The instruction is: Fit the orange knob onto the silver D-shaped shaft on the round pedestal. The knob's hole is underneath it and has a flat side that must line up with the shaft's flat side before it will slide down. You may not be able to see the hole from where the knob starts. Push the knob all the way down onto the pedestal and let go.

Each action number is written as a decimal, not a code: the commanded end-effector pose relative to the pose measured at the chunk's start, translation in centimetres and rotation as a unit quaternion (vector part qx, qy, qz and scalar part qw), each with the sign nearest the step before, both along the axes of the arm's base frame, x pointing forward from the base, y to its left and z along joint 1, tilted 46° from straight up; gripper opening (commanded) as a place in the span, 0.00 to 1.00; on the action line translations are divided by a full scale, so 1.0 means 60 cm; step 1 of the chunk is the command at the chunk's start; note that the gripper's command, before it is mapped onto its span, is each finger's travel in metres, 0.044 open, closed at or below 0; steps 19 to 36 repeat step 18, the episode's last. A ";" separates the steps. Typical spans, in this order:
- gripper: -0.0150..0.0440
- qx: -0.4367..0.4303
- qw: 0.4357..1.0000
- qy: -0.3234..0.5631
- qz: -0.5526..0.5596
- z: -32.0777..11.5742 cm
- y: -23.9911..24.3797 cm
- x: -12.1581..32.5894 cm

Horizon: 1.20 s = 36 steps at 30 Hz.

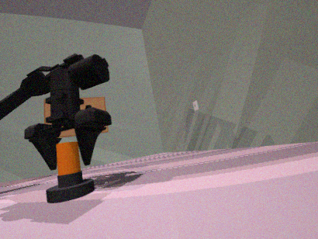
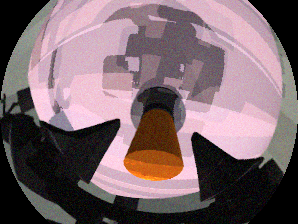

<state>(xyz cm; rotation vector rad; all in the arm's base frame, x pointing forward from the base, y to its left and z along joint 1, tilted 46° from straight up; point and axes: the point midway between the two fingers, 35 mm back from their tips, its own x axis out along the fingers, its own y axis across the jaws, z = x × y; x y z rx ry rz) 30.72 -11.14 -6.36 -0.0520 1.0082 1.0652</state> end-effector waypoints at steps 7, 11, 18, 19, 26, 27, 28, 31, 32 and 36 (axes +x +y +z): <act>1.00 -0.002 1.000 0.001 0.000 0.099 -0.102 -0.014; 1.00 -0.002 1.000 0.001 0.000 0.111 -0.116 -0.015; 1.00 -0.002 1.000 0.001 0.000 0.110 -0.117 -0.013; 1.00 -0.002 1.000 0.001 0.000 0.110 -0.117 -0.013; 1.00 -0.002 1.000 0.001 0.000 0.110 -0.117 -0.013; 1.00 -0.002 1.000 0.001 0.000 0.110 -0.117 -0.013; 1.00 -0.002 1.000 0.001 0.000 0.110 -0.117 -0.013; 1.00 -0.002 1.000 0.001 0.000 0.110 -0.117 -0.013; 1.00 -0.002 1.000 0.001 0.000 0.110 -0.117 -0.013; 1.00 -0.002 1.000 0.001 0.000 0.110 -0.117 -0.013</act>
